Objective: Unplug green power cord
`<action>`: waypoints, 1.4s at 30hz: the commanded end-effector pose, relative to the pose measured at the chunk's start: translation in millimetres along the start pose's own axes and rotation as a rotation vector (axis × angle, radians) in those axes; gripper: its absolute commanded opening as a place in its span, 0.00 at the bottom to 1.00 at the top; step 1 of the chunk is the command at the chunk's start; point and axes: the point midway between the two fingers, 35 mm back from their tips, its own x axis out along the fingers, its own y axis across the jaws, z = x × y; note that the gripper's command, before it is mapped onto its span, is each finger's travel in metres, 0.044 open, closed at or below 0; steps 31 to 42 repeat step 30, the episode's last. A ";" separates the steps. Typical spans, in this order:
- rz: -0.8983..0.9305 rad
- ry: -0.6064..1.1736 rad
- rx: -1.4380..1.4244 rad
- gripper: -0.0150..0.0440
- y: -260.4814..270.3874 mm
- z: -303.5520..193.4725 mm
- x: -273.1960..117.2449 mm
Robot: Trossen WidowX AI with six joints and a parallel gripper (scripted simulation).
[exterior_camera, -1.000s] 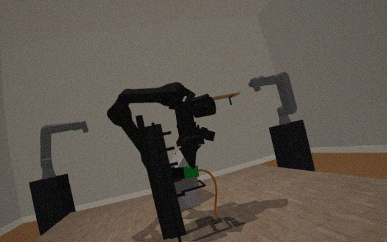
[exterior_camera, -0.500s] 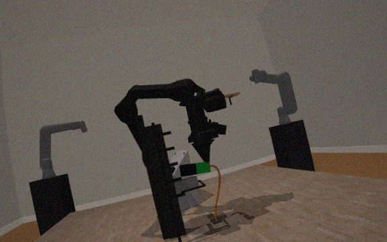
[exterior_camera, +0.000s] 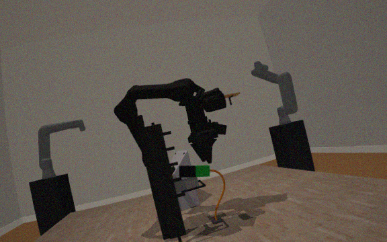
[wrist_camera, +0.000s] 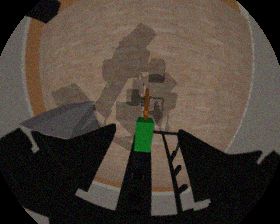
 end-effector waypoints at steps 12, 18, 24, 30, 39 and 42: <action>-0.004 -0.008 0.002 1.00 1.3 52.2 -11.8; -0.004 -0.008 0.002 1.00 1.3 52.2 -11.8; -0.004 -0.008 0.002 1.00 1.3 52.2 -11.8; -0.004 -0.008 0.002 1.00 1.3 52.2 -11.8; -0.004 -0.008 0.002 1.00 1.3 52.2 -11.8; -0.004 -0.008 0.002 1.00 1.3 52.2 -11.8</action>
